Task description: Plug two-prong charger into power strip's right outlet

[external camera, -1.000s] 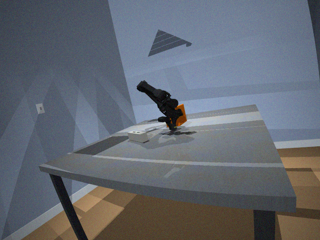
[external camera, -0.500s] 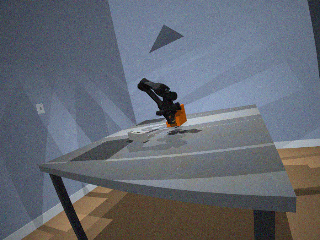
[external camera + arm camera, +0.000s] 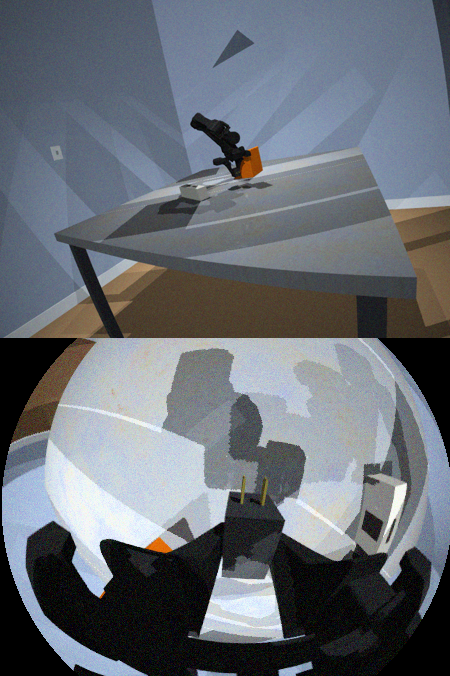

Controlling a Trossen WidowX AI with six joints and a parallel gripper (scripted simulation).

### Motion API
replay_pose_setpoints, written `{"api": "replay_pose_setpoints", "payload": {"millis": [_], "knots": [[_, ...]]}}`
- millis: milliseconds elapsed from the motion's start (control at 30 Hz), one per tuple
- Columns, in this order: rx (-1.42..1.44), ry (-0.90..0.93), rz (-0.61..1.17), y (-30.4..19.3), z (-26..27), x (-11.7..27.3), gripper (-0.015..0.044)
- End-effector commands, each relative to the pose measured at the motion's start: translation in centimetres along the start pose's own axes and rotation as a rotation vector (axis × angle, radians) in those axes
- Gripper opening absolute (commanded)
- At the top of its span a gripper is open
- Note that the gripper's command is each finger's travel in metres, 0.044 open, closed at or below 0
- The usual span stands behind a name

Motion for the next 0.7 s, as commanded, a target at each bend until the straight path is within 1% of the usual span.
{"api": "replay_pose_setpoints", "payload": {"millis": [0, 667], "knots": [[-0.079, 0.005, -0.012, -0.1, -0.9, 0.0, 0.0000], [-0.434, 0.040, -0.018, -1.2, -5.2, -1.1, 0.0000]]}}
Point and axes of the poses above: the point midway between the two fingers, 35 mm back from their tips, its own x axis back along the fingers, its own z axis across the jaws, y = z × x, the point moved 4 cm from there along x, back along the fingers, and after that the axes turned 13 degrees about -x, right-handed, at the moved point
